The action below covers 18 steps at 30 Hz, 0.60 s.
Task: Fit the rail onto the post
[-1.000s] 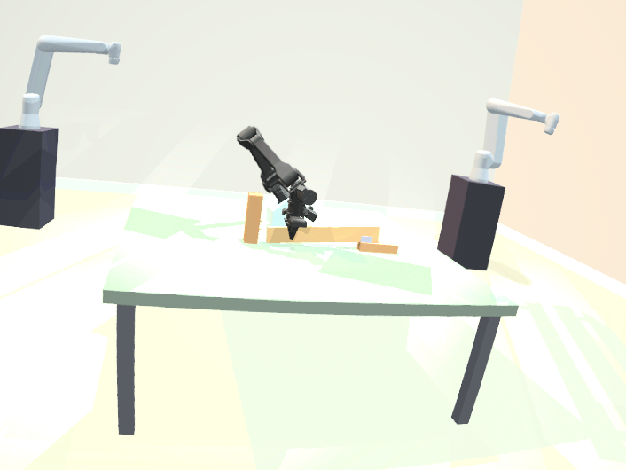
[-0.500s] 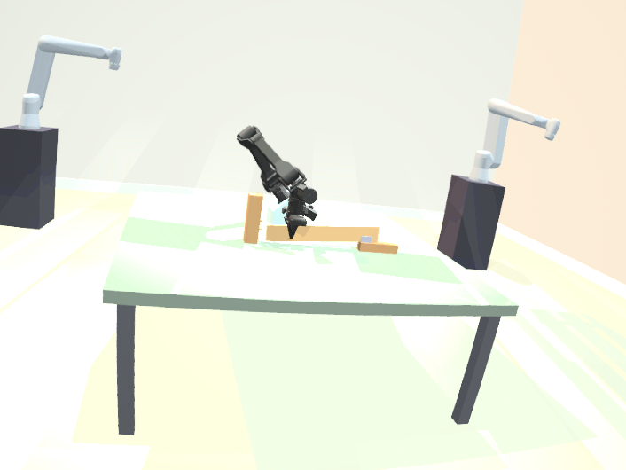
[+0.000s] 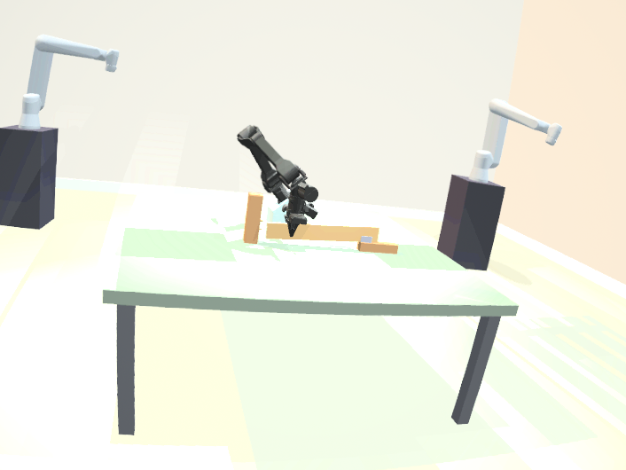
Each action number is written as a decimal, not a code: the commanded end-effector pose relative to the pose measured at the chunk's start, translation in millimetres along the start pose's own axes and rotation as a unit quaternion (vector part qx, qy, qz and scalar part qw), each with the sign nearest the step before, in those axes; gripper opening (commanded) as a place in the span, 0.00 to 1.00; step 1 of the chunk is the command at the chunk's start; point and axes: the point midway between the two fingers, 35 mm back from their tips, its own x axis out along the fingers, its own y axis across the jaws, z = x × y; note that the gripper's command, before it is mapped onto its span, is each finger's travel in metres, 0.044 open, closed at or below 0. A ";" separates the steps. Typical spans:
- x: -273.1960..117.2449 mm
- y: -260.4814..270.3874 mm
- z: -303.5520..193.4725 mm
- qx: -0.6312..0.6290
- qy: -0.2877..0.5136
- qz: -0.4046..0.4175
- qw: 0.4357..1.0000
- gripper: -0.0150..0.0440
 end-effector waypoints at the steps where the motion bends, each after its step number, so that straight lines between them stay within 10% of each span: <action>1: -6.8 -3.1 2.9 -0.001 -0.008 -0.005 1.000 0.25; 18: -15.4 -3.4 2.9 0.000 -0.008 -0.005 1.000 0.25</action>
